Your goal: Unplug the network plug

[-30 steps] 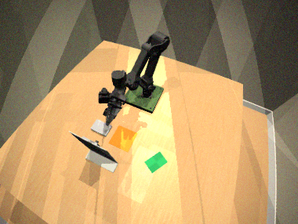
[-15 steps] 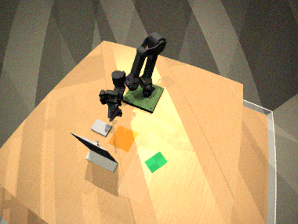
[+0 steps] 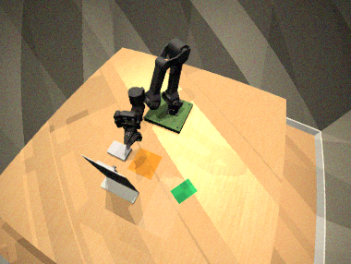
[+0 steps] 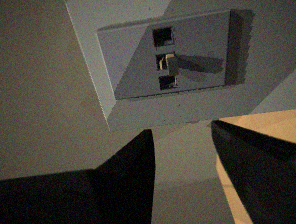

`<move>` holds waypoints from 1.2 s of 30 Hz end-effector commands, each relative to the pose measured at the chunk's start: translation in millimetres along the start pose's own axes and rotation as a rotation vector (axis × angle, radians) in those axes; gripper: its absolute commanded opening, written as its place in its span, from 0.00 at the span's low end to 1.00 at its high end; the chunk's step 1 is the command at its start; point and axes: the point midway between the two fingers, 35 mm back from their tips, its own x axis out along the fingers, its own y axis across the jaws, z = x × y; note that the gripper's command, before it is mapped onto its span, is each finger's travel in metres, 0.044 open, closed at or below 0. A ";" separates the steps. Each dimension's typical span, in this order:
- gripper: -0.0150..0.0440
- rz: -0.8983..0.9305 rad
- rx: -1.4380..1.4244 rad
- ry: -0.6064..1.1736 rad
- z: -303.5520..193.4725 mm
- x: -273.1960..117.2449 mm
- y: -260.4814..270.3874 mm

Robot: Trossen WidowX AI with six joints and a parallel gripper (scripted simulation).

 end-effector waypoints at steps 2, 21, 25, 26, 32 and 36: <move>0.52 0.000 0.007 -0.003 6.9 23.7 -1.0; 0.52 0.002 0.007 -0.003 14.5 51.9 -0.6; 0.52 0.003 0.006 -0.003 16.3 58.1 -0.3; 0.52 0.003 0.006 -0.003 16.8 59.7 -0.3; 0.52 0.004 0.006 -0.003 19.2 69.1 0.0; 0.52 0.004 0.006 -0.003 20.7 75.4 0.0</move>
